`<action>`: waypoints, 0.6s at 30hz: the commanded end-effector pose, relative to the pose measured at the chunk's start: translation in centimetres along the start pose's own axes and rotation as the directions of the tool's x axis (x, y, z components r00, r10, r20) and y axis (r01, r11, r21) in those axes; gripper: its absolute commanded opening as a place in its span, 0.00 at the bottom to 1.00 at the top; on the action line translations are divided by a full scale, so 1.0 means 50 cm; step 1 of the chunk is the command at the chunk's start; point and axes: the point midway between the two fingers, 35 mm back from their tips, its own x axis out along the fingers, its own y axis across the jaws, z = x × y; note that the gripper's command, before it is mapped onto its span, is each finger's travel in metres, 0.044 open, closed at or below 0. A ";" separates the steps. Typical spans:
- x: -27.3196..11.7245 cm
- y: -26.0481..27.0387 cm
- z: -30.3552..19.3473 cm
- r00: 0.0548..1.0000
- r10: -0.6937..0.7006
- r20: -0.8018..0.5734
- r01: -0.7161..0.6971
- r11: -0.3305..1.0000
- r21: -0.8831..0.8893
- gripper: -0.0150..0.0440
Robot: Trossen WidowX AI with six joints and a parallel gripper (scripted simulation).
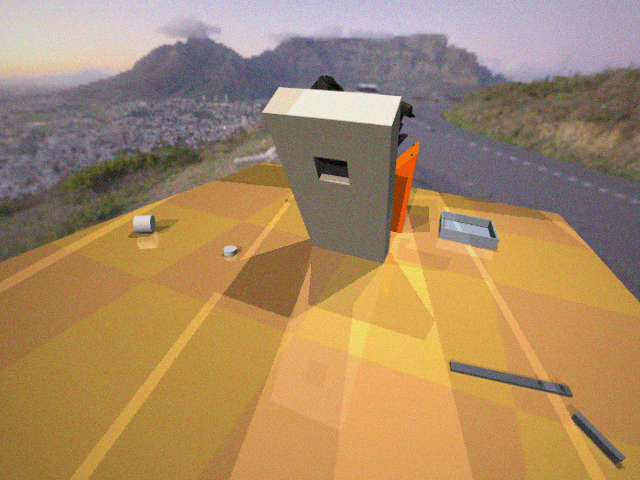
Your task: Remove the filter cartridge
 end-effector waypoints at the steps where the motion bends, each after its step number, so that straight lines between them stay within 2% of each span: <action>1: 0.001 -0.005 -0.003 1.000 -0.005 -0.005 0.005 1.000 0.007 0.89; 6: 0.006 -0.137 -0.082 0.982 -0.129 -0.141 0.154 0.971 0.183 0.67; 11: -0.016 -0.281 -0.181 0.919 -0.255 -0.302 0.355 0.867 0.349 0.44; 18: -0.102 -0.468 -0.328 0.761 -0.392 -0.517 0.639 0.594 0.489 0.42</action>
